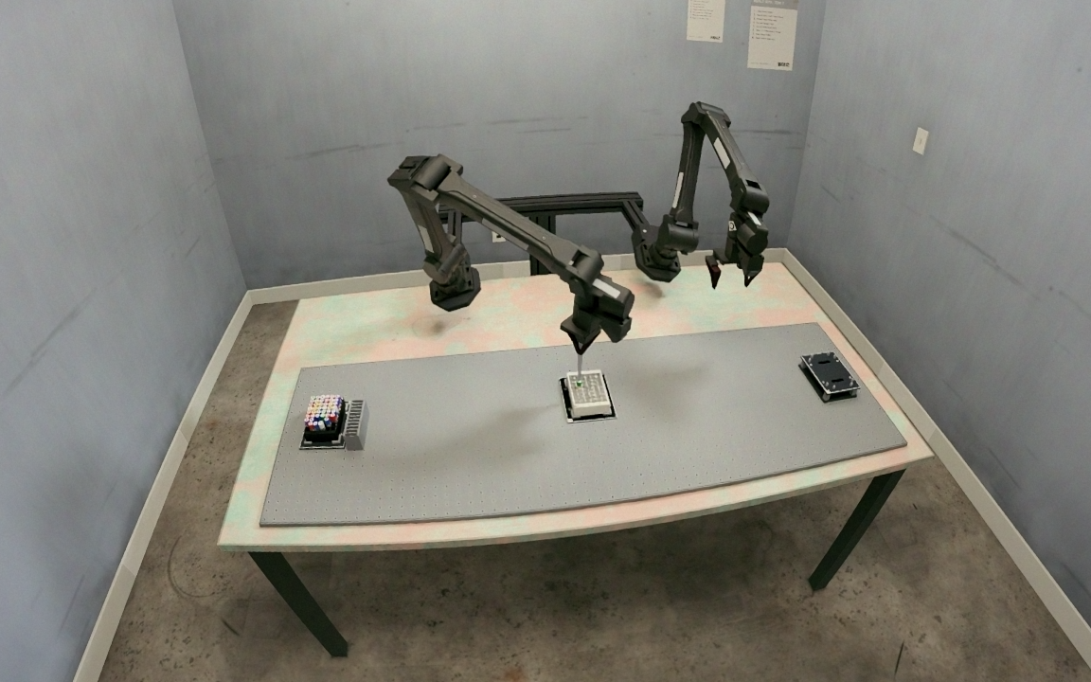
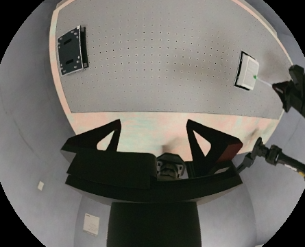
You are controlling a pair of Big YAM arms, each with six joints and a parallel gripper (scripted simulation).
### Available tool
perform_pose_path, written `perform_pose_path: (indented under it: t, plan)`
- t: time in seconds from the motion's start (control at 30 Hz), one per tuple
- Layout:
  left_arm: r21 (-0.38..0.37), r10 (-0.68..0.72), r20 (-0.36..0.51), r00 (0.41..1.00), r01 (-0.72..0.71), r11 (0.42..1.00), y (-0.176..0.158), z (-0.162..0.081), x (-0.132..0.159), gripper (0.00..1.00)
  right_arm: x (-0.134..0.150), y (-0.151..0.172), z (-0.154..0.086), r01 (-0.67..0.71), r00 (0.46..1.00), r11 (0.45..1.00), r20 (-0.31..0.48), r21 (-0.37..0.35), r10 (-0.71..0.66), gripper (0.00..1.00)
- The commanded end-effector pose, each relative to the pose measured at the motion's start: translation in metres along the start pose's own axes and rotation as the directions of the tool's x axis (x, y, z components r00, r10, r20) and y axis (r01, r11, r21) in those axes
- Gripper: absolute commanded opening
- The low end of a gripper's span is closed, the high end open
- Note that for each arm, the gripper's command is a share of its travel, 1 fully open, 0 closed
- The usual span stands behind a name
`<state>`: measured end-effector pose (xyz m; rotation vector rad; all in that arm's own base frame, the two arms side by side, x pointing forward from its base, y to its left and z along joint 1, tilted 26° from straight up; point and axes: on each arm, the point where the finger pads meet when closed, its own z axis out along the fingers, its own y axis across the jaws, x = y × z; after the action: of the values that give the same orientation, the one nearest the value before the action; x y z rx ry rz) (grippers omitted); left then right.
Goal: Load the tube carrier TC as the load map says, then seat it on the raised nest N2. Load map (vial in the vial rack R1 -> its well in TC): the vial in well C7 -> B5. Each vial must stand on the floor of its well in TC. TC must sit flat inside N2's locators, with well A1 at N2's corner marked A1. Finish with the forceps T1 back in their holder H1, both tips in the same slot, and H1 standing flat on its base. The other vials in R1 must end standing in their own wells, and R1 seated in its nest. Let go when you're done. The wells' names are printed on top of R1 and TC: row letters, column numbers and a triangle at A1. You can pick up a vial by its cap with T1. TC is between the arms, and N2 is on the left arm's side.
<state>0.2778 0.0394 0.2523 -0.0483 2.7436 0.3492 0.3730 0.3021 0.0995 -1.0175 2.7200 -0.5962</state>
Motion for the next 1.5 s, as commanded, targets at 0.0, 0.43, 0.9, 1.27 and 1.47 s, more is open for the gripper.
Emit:
perform_pose_path:
  t: [0.0,0.43,0.9,1.27,1.47]
  plan:
    - [0.003,0.004,0.038,0.999,-0.004,1.0,0.004,-0.013,-0.01,1.0,-0.01,-0.004,-0.022,-0.006,0.999,1.0,0.039,0.0,0.006,0.07]
    - [0.003,0.004,0.038,0.999,-0.004,1.0,0.004,-0.013,-0.01,1.0,-0.016,-0.003,-0.039,-0.019,0.998,1.0,0.064,-0.005,0.019,0.07]
    - [0.003,0.004,0.038,0.999,-0.004,1.0,0.004,-0.013,-0.01,1.0,-0.017,-0.003,-0.041,-0.022,0.998,1.0,0.067,-0.006,0.022,0.07]
    - [0.003,0.004,0.038,0.999,-0.004,1.0,0.004,-0.013,-0.01,1.0,-0.017,-0.003,-0.041,-0.022,0.998,1.0,0.067,-0.006,0.022,0.07]
    - [0.003,0.004,0.038,0.999,-0.004,1.0,0.004,-0.013,-0.01,1.0,-0.017,-0.003,-0.041,-0.022,0.998,1.0,0.067,-0.006,0.022,0.07]
